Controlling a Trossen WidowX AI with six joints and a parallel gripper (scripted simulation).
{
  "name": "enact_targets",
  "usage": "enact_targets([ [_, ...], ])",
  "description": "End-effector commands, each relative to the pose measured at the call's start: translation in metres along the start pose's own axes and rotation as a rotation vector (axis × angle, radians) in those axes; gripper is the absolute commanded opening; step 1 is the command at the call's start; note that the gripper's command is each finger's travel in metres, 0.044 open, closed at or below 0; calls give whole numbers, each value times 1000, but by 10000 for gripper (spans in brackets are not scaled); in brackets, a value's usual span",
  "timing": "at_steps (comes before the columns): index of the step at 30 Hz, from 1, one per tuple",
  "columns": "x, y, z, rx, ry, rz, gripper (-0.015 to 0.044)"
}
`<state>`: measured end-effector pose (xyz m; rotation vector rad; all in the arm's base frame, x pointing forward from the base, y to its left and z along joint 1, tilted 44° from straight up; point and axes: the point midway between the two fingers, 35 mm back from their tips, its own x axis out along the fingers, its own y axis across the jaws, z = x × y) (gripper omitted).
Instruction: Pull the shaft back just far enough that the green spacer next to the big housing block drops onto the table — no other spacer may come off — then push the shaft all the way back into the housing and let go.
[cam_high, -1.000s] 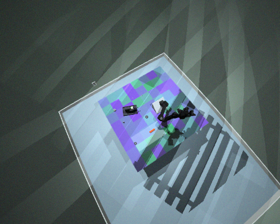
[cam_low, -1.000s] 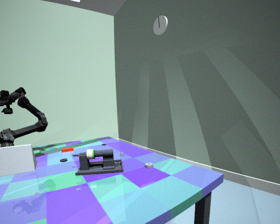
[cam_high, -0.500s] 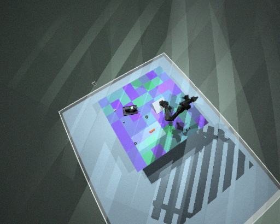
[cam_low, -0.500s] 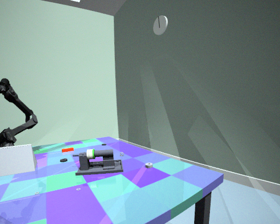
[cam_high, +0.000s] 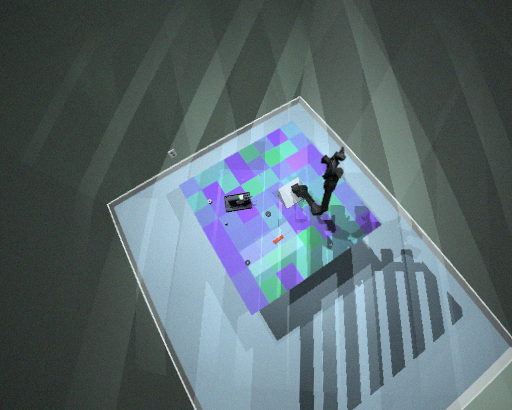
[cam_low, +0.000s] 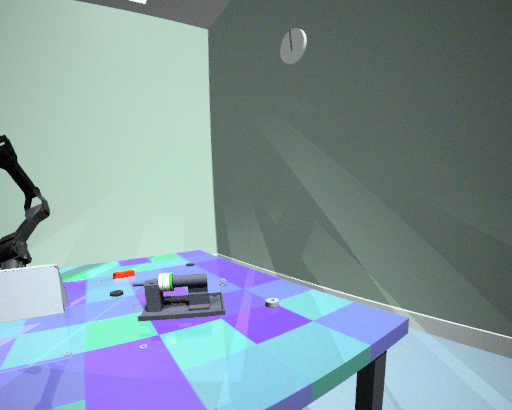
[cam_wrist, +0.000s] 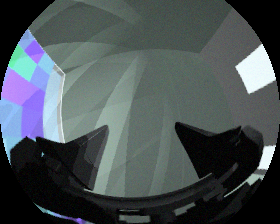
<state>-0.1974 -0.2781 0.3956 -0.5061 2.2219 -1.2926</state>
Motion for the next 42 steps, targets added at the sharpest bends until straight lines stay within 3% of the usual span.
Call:
enact_targets([
  [1, 4, -3, 57, 34, -171, 16, 440],
  [9, -5, 3, 152, 69, -425, 88, 440],
  [19, -48, 39, 277, 12, -725, 267, 440],
  [26, -112, 91, 370, -53, -939, 480, 440],
  [32, -167, 139, 420, -115, -1040, 687, 440],
  [42, -284, 255, 469, -287, -1034, 1166, 440],
])
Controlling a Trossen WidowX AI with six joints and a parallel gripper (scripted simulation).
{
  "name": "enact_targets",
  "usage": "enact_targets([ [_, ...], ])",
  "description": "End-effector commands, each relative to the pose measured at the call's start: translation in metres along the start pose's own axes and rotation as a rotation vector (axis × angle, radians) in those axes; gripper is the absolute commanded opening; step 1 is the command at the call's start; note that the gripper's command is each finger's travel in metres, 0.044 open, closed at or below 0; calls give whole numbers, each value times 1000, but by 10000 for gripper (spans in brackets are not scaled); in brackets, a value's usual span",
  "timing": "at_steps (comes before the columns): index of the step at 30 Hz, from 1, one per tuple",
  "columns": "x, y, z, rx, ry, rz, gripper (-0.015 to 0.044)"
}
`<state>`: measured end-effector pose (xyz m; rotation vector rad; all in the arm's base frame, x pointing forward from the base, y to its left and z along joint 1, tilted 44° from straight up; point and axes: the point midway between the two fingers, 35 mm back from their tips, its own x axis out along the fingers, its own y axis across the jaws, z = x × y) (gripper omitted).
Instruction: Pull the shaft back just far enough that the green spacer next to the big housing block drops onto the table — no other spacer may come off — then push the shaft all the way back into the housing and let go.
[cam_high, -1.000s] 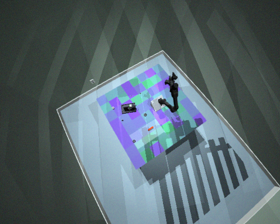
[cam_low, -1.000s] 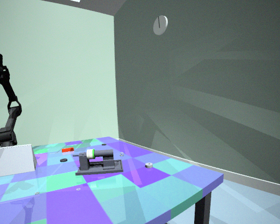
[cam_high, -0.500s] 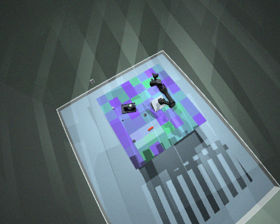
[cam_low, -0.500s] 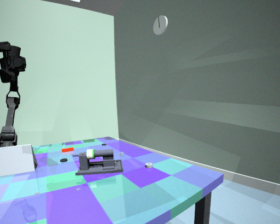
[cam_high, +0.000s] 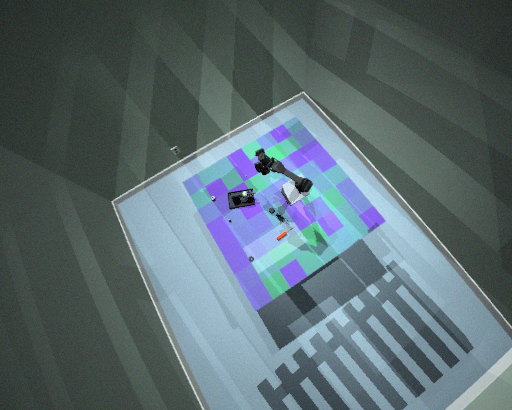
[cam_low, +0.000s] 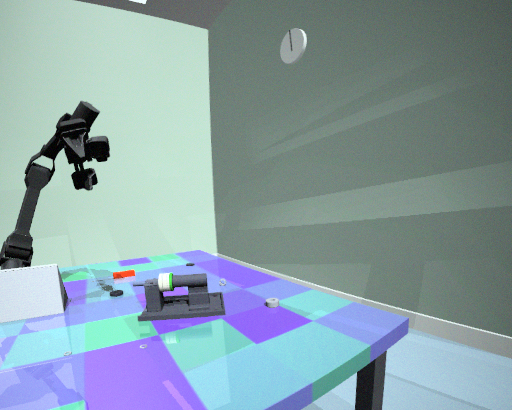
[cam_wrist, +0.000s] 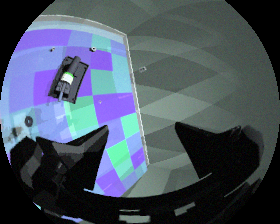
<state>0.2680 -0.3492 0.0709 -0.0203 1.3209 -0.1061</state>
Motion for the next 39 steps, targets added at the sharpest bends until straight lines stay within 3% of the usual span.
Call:
enact_targets([
  [1, 36, 44, 26, 46, 18, 181, 440],
  [7, 88, 130, 52, 147, 130, 469, 440],
  [15, 137, 249, 53, 324, 415, 771, 440],
  [39, 134, 256, 57, 328, 423, 777, 440],
])
